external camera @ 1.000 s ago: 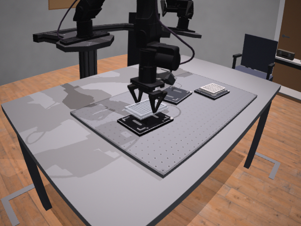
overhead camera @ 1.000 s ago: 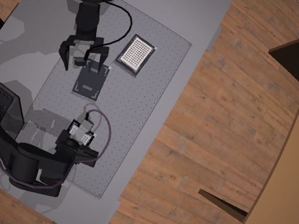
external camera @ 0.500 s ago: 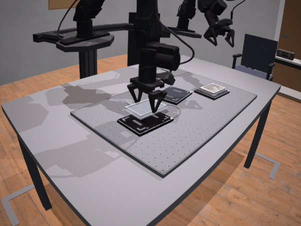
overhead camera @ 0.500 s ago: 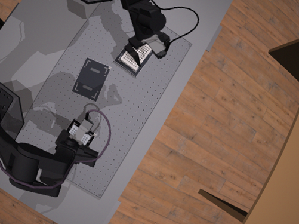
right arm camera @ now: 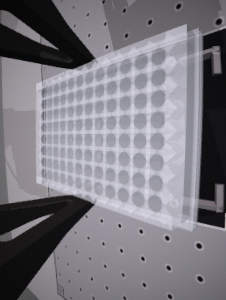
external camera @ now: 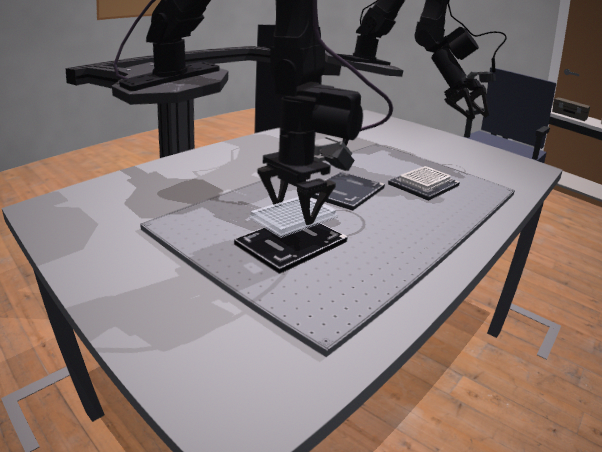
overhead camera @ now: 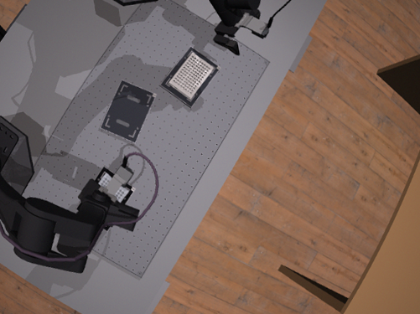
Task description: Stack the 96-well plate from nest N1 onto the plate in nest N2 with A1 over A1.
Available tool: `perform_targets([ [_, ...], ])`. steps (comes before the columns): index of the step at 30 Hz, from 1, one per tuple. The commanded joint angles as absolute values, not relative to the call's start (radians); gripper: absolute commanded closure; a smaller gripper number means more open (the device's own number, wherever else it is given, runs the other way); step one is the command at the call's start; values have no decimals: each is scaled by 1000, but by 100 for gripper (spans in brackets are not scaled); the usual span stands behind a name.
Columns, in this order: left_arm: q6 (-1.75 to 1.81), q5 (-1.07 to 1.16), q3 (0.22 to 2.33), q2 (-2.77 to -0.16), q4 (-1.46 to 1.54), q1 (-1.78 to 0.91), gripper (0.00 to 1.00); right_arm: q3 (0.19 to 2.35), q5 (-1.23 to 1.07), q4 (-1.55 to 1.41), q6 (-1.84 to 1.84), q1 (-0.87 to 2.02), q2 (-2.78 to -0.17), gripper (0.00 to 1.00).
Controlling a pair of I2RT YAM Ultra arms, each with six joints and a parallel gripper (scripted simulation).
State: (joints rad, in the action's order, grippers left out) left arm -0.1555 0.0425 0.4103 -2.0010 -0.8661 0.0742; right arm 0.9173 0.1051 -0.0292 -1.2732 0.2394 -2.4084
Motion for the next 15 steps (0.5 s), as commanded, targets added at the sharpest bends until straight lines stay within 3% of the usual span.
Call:
perform_targets([
  [1,-167,66,387,-2031,-949,125,0,899,98,-46,-1105,338,-2397,21],
  [15,-166,69,382,-2054,-963,161,0,1123,101,-211,-658,847,-2518,21],
])
